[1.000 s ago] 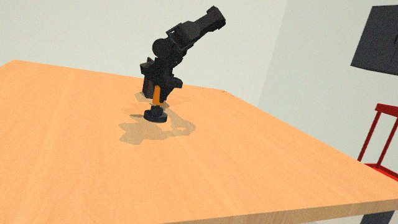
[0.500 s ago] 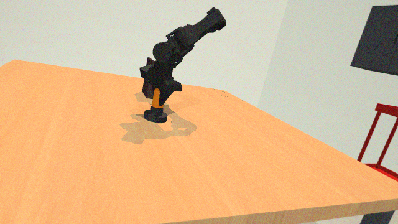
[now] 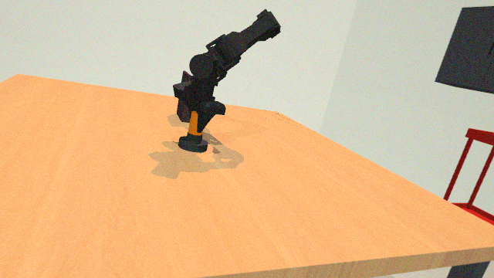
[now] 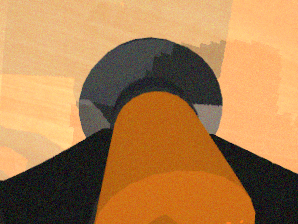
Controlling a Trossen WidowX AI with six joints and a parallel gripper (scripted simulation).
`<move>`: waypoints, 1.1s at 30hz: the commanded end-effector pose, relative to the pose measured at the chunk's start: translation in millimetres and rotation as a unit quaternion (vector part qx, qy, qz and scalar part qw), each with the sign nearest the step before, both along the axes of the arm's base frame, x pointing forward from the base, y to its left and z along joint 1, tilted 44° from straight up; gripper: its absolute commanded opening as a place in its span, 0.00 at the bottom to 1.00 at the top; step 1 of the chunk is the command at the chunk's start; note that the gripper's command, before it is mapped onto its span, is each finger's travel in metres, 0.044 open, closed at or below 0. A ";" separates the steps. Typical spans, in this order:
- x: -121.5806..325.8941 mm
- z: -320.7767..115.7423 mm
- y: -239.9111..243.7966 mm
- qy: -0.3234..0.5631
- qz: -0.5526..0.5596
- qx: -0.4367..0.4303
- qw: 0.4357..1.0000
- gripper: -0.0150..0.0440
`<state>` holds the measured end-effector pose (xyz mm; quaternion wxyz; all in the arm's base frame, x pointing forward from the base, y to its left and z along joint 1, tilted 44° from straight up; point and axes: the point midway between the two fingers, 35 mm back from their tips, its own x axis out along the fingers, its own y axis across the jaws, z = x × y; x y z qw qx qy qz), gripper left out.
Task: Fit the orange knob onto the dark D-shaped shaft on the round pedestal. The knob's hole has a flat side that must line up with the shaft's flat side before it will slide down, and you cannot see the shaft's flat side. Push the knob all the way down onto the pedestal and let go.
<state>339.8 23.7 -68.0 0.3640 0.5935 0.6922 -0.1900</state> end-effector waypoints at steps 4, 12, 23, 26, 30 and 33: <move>-0.1 0.2 -0.1 0.000 0.000 0.000 1.000 0.61; -0.1 0.2 -0.1 0.000 0.000 0.000 1.000 0.97; 5.1 33.1 -33.9 0.000 0.000 -0.003 1.000 1.00; 3.3 67.2 -64.8 0.000 0.000 -0.002 1.000 1.00; 4.3 69.1 -67.5 0.000 0.000 -0.002 1.000 1.00; 7.1 67.8 -68.8 0.000 0.000 -0.002 1.000 1.00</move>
